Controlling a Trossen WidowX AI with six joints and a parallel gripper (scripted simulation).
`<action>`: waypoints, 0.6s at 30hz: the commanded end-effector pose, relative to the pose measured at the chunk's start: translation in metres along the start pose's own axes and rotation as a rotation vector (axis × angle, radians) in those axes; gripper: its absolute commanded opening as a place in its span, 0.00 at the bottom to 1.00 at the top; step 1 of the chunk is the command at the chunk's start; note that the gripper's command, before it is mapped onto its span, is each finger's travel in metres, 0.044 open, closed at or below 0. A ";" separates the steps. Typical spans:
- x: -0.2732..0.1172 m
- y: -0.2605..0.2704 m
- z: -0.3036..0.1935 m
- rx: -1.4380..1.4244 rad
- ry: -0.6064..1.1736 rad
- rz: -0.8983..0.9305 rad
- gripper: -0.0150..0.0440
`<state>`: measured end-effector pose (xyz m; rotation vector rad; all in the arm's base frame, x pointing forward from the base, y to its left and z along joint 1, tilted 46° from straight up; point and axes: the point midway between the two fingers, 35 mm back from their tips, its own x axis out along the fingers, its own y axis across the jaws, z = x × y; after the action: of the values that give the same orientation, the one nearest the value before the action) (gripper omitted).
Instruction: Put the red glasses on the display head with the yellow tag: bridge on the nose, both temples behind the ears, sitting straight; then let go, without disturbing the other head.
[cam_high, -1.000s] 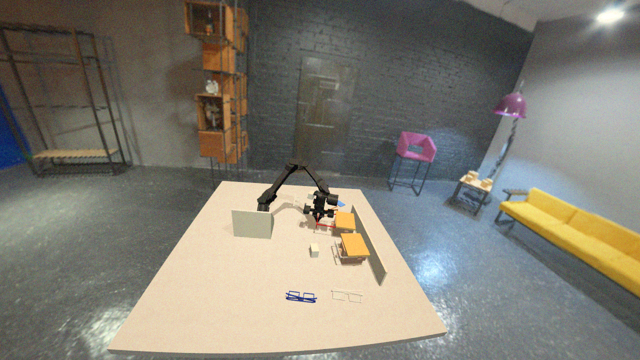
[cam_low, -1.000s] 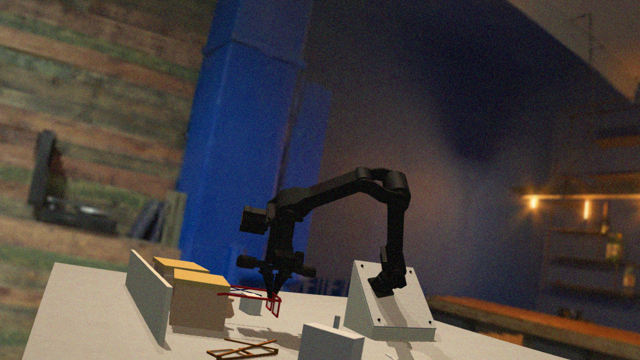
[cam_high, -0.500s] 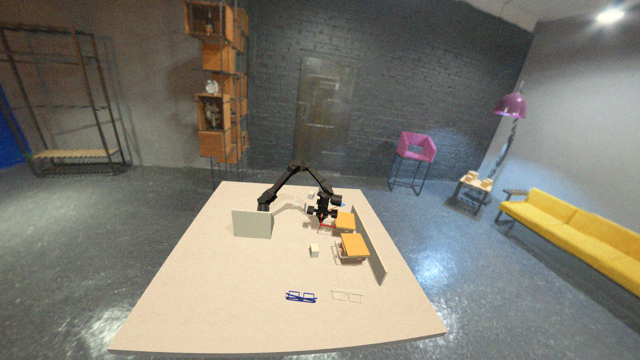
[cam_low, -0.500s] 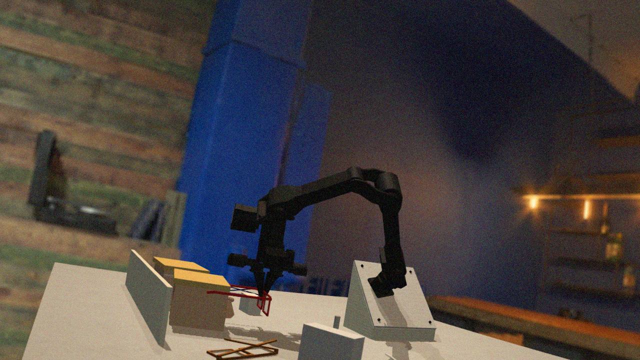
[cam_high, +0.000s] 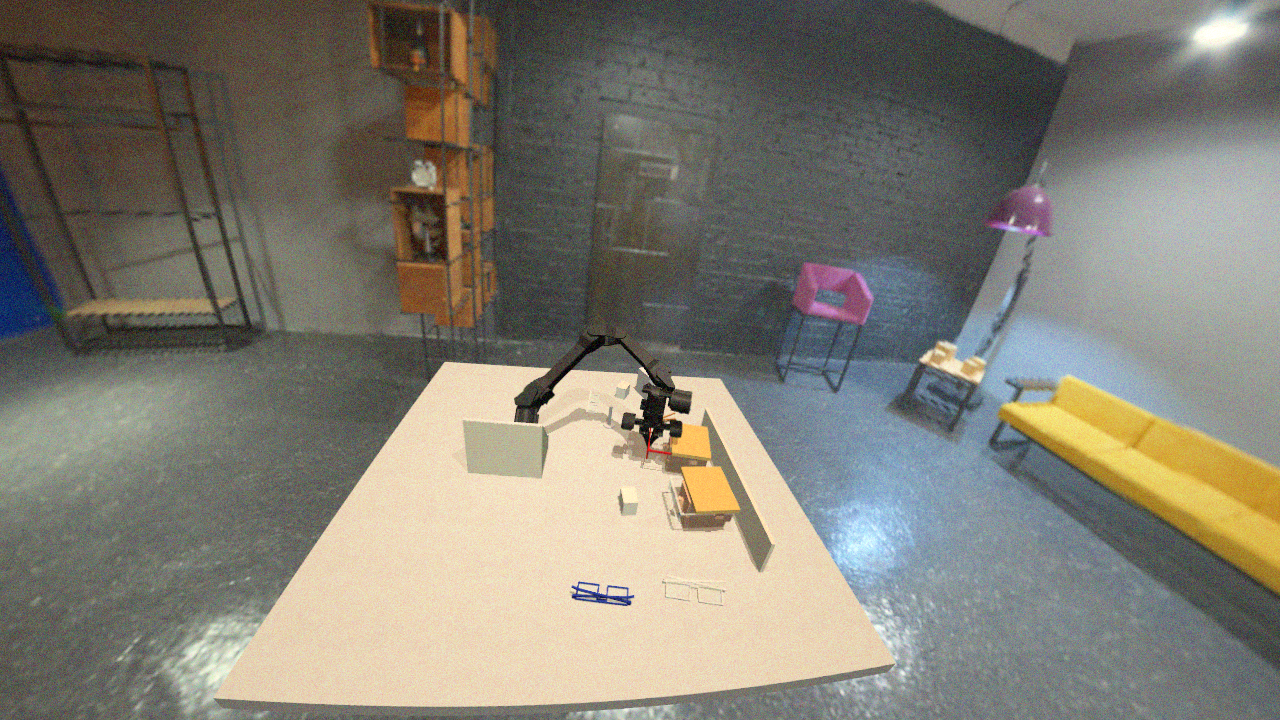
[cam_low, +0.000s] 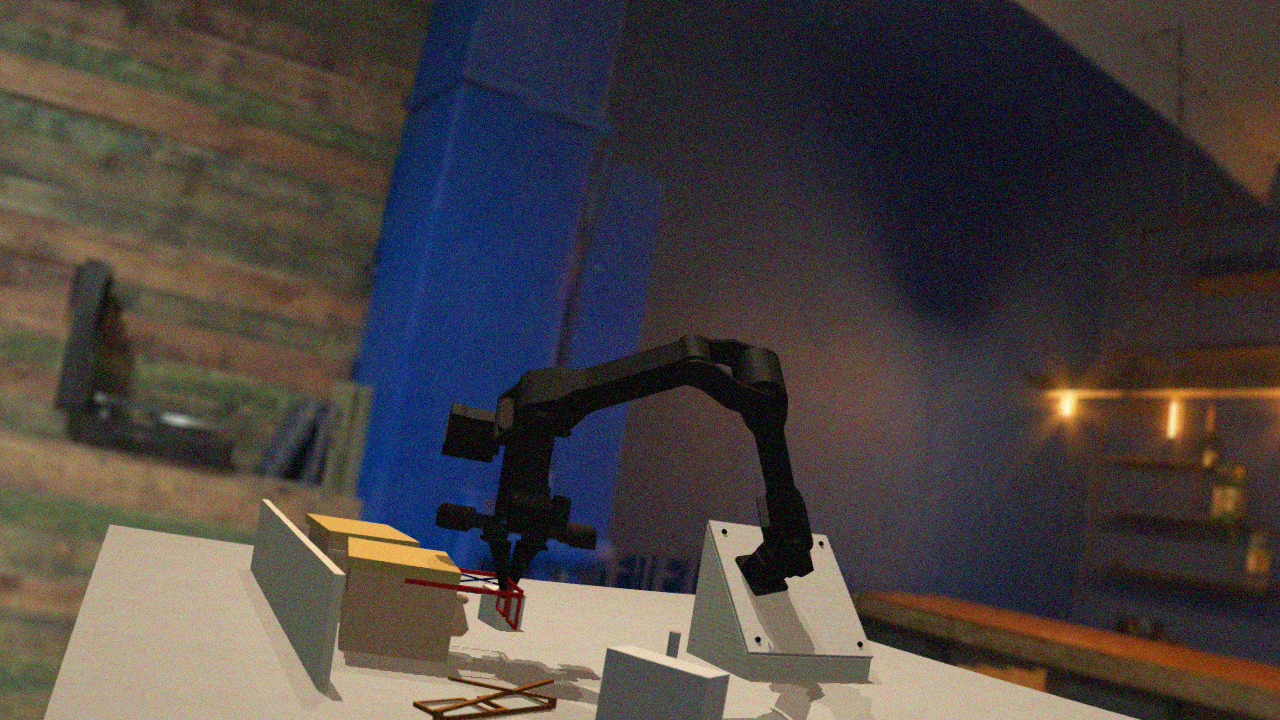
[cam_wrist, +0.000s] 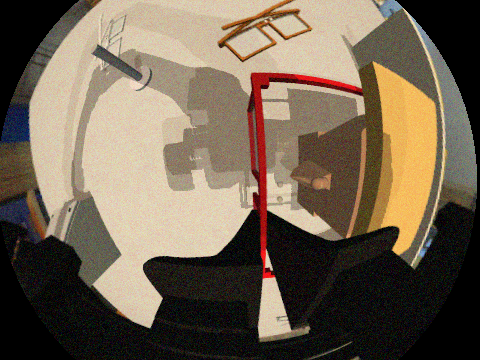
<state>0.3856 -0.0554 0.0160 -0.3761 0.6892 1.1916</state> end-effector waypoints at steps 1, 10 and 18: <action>0.001 -0.006 -0.001 0.007 -0.003 0.003 0.25; 0.001 -0.019 0.000 0.006 -0.003 0.003 0.25; 0.002 -0.029 0.000 0.006 -0.004 0.002 0.25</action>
<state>0.4093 -0.0637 0.0142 -0.3776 0.6880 1.1905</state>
